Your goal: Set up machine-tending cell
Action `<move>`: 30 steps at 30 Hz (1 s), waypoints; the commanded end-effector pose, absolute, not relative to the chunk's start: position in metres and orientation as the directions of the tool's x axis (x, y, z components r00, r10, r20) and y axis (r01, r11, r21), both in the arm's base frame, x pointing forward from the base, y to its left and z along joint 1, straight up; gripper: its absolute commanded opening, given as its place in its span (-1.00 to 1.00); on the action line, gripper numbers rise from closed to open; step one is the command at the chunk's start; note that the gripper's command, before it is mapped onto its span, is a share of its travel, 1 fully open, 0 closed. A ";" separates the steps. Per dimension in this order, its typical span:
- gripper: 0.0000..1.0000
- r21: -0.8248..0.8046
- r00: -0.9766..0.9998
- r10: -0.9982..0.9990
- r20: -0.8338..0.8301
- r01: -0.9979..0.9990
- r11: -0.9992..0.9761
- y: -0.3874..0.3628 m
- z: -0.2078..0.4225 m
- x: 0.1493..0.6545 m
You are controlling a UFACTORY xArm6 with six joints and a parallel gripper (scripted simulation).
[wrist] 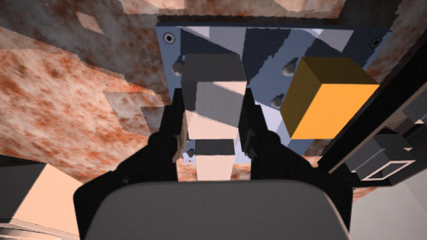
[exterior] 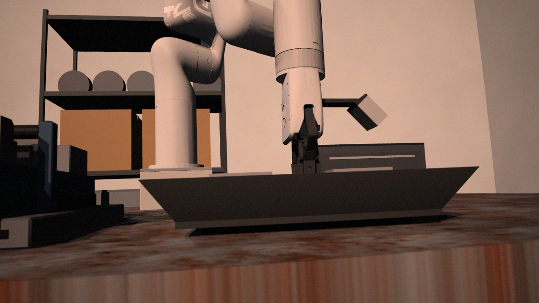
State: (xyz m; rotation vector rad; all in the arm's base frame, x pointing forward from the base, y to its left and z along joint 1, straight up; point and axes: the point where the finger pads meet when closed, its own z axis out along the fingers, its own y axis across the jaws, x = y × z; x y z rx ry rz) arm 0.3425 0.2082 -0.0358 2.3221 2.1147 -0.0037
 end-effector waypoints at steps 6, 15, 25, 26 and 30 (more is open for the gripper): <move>-1.00 0.003 0.093 0.996 0.000 0.996 -0.093 0.209 -0.024 0.344; -1.00 0.003 0.093 0.996 0.000 0.996 -0.093 0.209 0.001 0.344; -1.00 0.003 0.093 0.996 0.000 0.996 -0.093 0.209 0.050 0.344; -1.00 0.003 0.093 0.996 0.000 0.996 -0.093 0.209 0.054 0.344; -1.00 0.003 0.093 0.996 0.000 0.996 -0.093 0.209 0.069 0.344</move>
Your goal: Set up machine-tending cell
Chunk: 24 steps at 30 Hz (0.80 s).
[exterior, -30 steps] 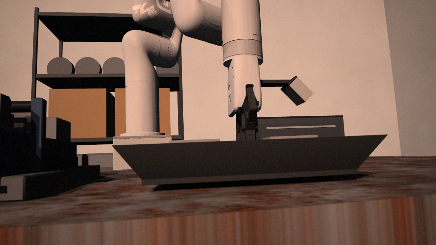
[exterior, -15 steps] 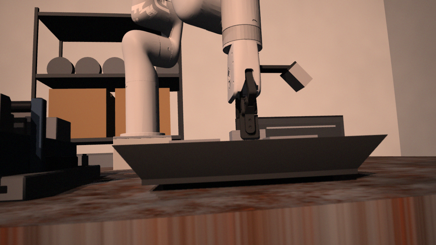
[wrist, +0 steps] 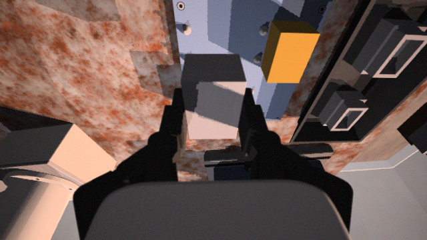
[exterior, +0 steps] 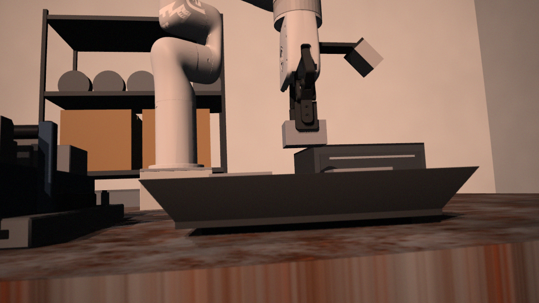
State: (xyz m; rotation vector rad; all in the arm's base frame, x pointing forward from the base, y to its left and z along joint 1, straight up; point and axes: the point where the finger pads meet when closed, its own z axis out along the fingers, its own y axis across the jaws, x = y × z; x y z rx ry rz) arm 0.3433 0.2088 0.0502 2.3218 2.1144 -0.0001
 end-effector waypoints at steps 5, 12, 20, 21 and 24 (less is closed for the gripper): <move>-1.00 0.003 0.093 0.996 0.000 0.996 -0.093 0.209 0.076 0.344; -1.00 0.003 0.093 0.996 0.000 0.996 -0.093 0.209 0.083 0.344; -1.00 0.003 0.088 0.996 0.000 0.996 -0.088 0.198 0.084 0.359; -1.00 0.003 0.084 0.996 0.000 0.996 -0.084 0.189 0.085 0.371; -1.00 0.003 0.077 0.997 0.000 0.997 -0.077 0.172 0.086 0.390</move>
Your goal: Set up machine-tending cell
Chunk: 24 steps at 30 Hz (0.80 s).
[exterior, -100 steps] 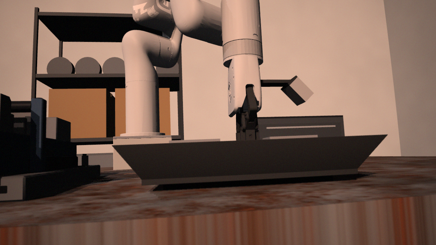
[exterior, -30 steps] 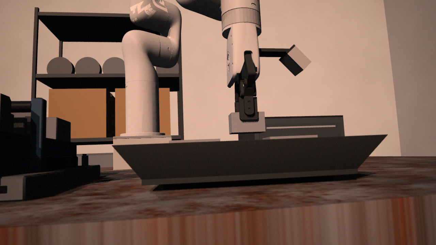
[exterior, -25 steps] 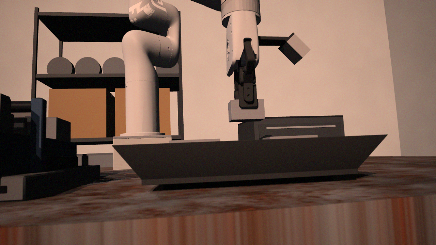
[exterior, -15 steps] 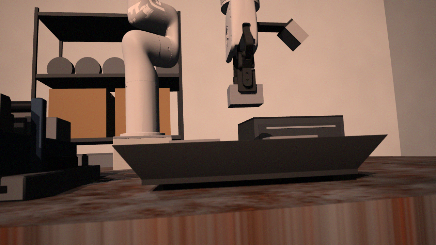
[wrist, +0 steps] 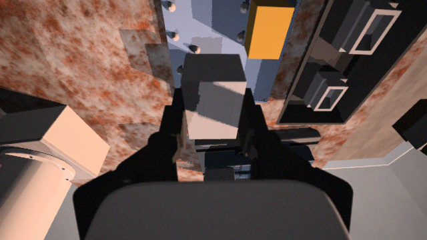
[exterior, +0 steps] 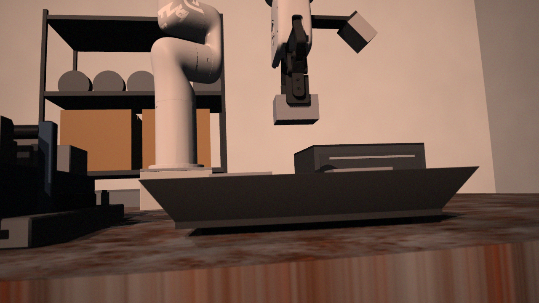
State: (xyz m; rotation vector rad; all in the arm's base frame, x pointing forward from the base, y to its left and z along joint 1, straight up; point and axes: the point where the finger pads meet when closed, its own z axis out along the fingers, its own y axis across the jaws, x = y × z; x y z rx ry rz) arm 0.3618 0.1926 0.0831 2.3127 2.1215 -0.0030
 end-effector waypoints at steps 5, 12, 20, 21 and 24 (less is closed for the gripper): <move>-1.00 0.003 0.067 0.998 0.000 0.998 -0.067 0.144 0.087 0.417; -1.00 0.003 0.057 0.998 0.000 0.998 -0.057 0.113 0.088 0.440; -1.00 0.003 0.039 0.999 0.000 0.999 -0.039 0.051 0.088 0.477; -1.00 0.003 0.037 0.999 0.000 0.999 -0.037 0.044 0.088 0.480; -1.00 0.003 0.031 1.000 0.000 1.000 -0.031 0.023 0.088 0.489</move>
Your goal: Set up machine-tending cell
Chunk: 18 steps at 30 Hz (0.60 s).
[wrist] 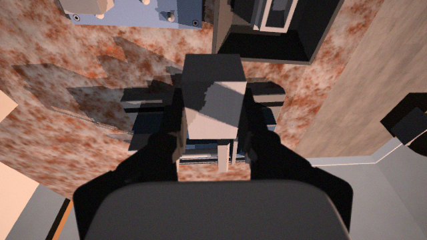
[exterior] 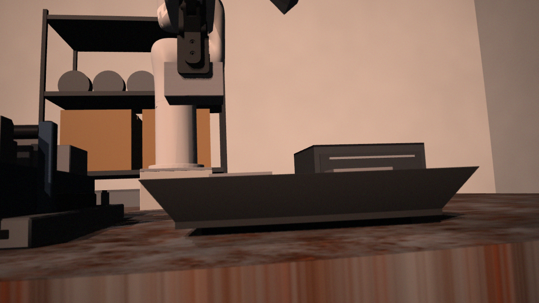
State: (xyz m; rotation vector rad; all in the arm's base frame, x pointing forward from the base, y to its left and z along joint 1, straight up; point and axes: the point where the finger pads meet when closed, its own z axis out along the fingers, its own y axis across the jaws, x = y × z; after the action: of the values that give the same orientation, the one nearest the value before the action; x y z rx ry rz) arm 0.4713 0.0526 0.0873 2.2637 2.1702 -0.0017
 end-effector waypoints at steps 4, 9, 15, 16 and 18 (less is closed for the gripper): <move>-1.00 0.003 0.026 1.000 0.000 1.000 -0.026 0.001 0.088 0.497; -1.00 0.003 0.016 1.000 0.000 1.000 -0.016 -0.038 0.087 0.508; -1.00 0.003 0.005 1.000 0.000 1.000 -0.005 -0.085 0.086 0.517; -1.00 0.003 0.004 1.000 0.000 1.000 -0.004 -0.093 0.085 0.517; -1.00 0.003 0.000 1.000 0.000 1.000 0.000 -0.108 0.085 0.519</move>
State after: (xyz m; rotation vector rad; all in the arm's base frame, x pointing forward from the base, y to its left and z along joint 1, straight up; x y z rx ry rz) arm 0.5109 -0.0749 0.0845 2.2298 2.2078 -0.0026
